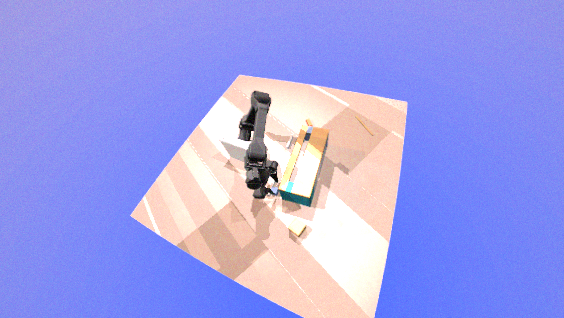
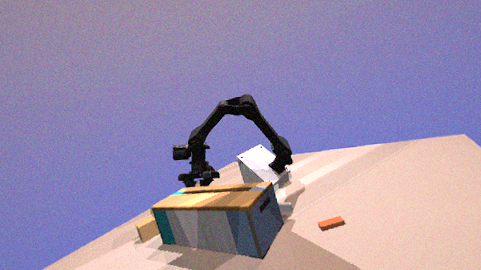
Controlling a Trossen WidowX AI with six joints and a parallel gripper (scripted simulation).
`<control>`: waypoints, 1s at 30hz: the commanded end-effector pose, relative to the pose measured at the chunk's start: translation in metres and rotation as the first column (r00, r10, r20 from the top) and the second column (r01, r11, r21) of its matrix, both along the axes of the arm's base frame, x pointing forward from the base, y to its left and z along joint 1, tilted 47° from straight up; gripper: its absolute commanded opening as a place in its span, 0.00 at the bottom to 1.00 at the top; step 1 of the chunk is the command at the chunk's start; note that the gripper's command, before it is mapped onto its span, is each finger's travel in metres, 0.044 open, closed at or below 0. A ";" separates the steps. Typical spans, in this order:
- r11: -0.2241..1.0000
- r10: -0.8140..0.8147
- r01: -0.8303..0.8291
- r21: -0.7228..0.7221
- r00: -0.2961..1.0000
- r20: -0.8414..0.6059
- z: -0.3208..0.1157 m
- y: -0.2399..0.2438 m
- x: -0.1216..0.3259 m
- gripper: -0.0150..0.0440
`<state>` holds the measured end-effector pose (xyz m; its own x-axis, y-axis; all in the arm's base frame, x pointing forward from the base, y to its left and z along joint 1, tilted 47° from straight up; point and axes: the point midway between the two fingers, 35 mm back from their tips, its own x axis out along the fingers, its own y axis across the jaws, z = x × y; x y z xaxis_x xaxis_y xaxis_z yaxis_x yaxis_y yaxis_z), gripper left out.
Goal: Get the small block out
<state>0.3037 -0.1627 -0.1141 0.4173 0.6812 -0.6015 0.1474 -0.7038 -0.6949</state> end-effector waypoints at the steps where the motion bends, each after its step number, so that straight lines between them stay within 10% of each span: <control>1: 1.000 -0.004 0.004 0.010 1.000 -0.005 -0.006 0.008 -0.001 0.74; 30: 1.000 -0.004 0.004 0.013 1.000 -0.004 -0.039 0.043 0.000 0.74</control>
